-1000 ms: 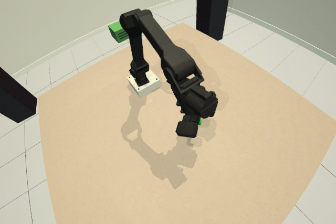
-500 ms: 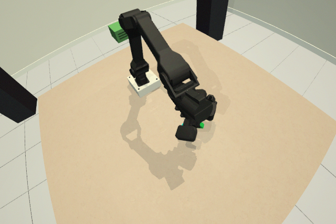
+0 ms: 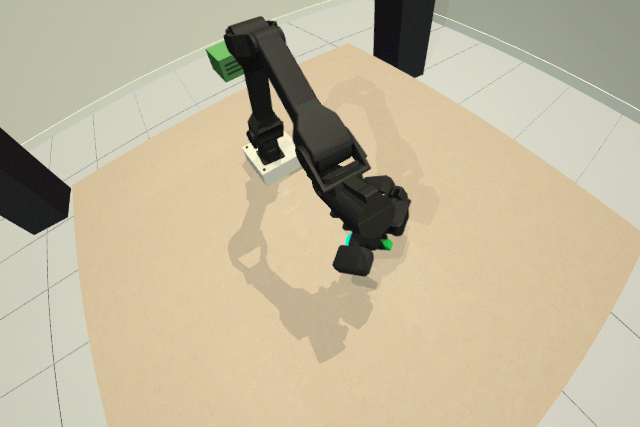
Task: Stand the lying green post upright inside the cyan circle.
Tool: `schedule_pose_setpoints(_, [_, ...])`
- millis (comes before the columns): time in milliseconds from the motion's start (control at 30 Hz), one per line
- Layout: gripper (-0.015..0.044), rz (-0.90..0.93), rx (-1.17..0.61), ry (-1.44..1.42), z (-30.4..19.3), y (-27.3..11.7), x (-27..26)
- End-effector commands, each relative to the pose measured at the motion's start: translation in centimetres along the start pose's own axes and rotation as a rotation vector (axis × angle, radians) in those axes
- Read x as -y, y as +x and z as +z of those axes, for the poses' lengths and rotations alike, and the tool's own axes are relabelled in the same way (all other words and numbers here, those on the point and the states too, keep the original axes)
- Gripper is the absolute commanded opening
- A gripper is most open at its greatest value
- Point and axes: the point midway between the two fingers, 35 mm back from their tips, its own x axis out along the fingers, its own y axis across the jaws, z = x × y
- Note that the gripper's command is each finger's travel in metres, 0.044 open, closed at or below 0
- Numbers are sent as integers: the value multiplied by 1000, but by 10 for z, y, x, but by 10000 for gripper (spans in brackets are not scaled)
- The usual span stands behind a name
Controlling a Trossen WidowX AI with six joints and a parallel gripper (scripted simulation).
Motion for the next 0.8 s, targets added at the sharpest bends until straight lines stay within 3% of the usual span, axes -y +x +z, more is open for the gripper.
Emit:
schedule_pose_setpoints(0, [23,6,29,13,0,2,1])
schedule_pose_setpoints(767, [23,15,187,49,3,7,11])
